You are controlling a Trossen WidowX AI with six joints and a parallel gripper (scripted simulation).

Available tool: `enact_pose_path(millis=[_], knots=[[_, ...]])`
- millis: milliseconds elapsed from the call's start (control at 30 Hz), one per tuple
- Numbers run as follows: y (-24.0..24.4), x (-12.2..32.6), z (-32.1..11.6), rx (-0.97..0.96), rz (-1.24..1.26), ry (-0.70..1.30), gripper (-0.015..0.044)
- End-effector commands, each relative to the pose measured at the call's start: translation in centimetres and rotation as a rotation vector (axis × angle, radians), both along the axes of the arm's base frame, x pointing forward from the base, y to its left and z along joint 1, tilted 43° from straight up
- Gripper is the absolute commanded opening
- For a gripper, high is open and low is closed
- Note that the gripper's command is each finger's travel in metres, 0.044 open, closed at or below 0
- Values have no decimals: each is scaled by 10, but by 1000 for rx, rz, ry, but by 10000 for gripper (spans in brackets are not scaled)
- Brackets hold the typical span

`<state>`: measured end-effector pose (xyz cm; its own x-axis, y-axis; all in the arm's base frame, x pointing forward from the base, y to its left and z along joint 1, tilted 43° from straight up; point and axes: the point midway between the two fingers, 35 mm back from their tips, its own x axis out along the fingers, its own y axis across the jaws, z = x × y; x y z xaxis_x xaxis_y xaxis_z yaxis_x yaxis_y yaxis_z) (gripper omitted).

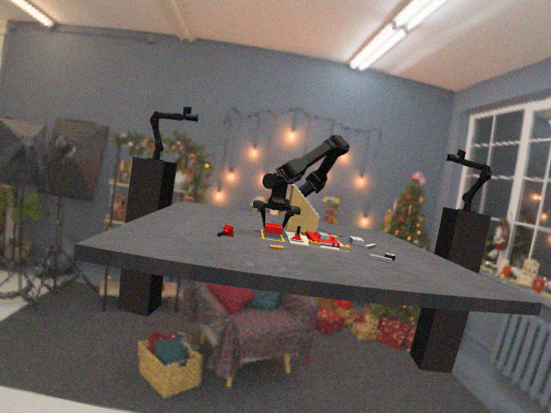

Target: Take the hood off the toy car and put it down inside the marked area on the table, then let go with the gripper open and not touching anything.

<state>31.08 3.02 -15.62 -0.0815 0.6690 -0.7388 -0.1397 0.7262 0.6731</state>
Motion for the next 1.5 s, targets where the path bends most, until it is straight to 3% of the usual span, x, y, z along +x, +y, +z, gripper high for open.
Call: enact_pose_path(millis=[0,1033,1467], knots=[[2,0,-1,3,-5,3,0],[12,-2,-12,4,-4,3,0],[11,-1,-11,1,0,0,341]])
